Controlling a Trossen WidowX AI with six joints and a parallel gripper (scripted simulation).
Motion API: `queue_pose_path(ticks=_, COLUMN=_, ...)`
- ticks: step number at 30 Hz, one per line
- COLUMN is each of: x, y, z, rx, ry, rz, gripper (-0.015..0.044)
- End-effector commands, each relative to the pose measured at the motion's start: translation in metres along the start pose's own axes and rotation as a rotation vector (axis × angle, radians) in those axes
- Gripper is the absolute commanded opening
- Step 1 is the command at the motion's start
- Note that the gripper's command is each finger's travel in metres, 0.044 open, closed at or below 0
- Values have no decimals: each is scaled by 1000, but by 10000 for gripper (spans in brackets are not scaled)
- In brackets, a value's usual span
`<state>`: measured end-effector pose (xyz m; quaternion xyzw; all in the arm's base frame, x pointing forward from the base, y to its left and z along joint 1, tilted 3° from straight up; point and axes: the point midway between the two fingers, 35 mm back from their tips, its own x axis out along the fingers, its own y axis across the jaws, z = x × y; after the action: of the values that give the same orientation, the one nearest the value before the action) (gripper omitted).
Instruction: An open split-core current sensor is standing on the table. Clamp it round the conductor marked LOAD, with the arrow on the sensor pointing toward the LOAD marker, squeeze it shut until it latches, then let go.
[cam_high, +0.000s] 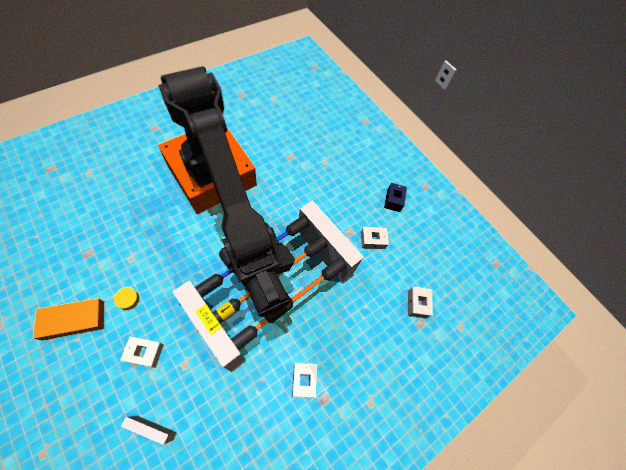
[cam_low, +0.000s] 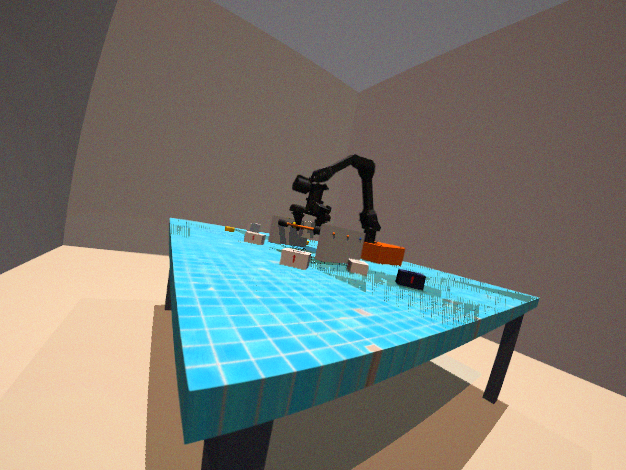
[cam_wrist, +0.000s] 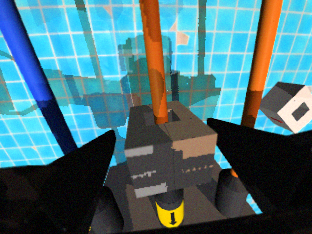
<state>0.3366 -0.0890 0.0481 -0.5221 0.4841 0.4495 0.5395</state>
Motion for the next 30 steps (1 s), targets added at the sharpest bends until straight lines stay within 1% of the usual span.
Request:
queue_pose_path(ticks=1, x=-2, y=-1, z=0, rx=0, ry=0, rz=1, gripper=440)
queue_pose_path(ticks=3, x=-18, y=-4, z=-1, rx=-1, ry=-1, rz=8, gripper=440)
queue_pose_path(ticks=8, x=-85, y=-8, z=-1, rx=-4, ry=-7, rz=41, gripper=440)
queue_pose_path(ticks=10, x=-102, y=-6, z=-1, rx=-4, ry=-9, rz=49, gripper=440)
queue_pose_path(ticks=30, x=-104, y=-6, z=-1, rx=-4, ry=-9, rz=50, gripper=440)
